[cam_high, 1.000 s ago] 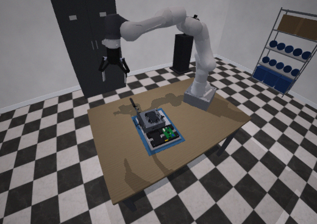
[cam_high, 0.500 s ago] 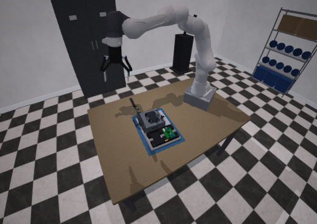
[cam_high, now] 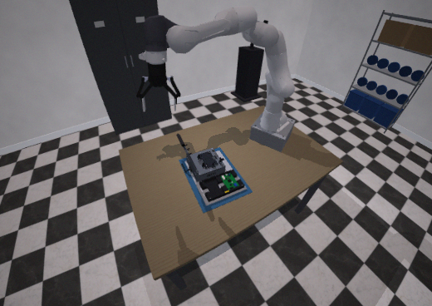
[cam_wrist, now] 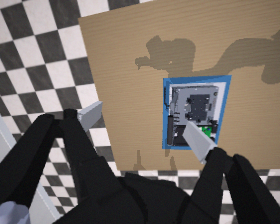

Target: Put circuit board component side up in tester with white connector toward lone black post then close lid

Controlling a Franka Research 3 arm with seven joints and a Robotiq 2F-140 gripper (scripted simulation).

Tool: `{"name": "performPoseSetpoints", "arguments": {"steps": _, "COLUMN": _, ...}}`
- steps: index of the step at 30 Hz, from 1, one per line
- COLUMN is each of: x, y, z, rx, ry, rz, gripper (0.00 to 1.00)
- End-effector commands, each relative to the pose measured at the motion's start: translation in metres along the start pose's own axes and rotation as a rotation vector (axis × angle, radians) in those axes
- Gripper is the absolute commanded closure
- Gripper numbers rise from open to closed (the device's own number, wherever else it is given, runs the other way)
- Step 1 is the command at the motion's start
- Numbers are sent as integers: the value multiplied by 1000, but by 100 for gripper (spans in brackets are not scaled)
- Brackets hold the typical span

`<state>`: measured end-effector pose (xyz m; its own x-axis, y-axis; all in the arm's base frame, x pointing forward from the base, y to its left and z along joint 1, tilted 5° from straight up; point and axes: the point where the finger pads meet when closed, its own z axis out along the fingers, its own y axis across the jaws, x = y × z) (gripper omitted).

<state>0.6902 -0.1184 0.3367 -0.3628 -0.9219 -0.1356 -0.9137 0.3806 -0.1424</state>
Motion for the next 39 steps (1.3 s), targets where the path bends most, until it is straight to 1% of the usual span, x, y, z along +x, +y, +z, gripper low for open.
{"name": "performPoseSetpoints", "arguments": {"steps": 1, "x": 1, "y": 1, "z": 2, "rx": -5, "ry": 2, "rz": -16, "gripper": 0}}
{"name": "performPoseSetpoints", "arguments": {"steps": 2, "x": -14, "y": 22, "z": -11, "rx": -30, "ry": 11, "rz": -179, "gripper": 0}}
{"name": "performPoseSetpoints", "arguments": {"steps": 27, "x": -14, "y": 22, "z": -11, "rx": -30, "ry": 11, "rz": -179, "gripper": 0}}
{"name": "performPoseSetpoints", "arguments": {"steps": 28, "x": -28, "y": 44, "z": -25, "rx": -57, "ry": 19, "rz": -348, "gripper": 0}}
{"name": "performPoseSetpoints", "arguments": {"steps": 39, "x": -28, "y": 44, "z": -25, "rx": -57, "ry": 19, "rz": -348, "gripper": 0}}
